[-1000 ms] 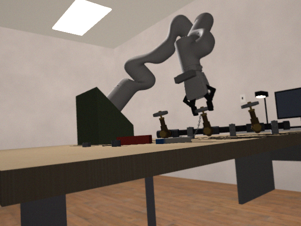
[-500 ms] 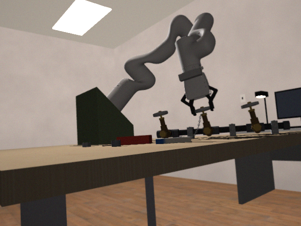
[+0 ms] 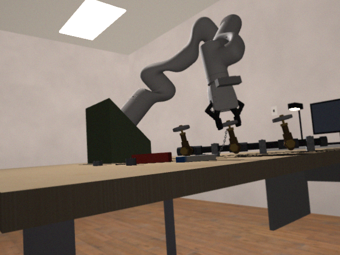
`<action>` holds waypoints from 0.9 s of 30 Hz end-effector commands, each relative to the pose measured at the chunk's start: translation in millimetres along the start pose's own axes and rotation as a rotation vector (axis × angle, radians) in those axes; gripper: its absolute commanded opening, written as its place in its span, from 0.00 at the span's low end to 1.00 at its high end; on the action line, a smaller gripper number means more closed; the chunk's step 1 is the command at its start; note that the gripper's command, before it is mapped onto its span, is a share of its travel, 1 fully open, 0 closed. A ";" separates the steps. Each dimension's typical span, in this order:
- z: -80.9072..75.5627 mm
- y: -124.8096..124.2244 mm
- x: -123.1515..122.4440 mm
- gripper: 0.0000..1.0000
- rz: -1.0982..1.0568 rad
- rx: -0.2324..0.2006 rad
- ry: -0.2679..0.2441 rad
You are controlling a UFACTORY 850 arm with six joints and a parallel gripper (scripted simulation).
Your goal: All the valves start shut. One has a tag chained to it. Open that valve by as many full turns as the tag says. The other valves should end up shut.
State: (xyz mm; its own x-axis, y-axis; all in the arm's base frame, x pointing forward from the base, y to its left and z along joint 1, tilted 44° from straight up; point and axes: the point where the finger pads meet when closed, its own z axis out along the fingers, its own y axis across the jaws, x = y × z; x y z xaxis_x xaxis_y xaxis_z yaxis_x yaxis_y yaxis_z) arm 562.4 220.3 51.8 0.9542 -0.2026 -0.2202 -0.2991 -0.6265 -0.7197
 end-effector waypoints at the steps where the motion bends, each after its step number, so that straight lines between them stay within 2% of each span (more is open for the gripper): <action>1: -1.0 -0.5 0.9 0.00 -0.279 0.016 0.023; 4: -1.0 -0.5 0.9 0.00 -0.450 0.012 0.022; 6: -1.0 -0.5 0.9 0.00 -0.450 0.012 0.022; 7: -1.0 -0.5 0.9 0.00 -0.604 0.016 0.030; 21: -1.0 -0.5 0.9 0.00 -1.358 -0.001 0.023; 23: -1.0 -0.5 0.9 0.00 -1.358 -0.001 0.023; 24: -1.0 -0.5 0.9 0.00 -1.493 0.001 0.037; 27: -1.0 -0.5 0.9 0.00 -1.619 -0.001 0.037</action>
State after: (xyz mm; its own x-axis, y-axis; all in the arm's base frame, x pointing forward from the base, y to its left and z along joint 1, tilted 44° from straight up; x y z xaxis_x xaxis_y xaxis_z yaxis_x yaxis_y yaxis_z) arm 562.6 220.0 51.7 0.4426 0.5988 0.6675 0.8967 -0.2942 -0.3307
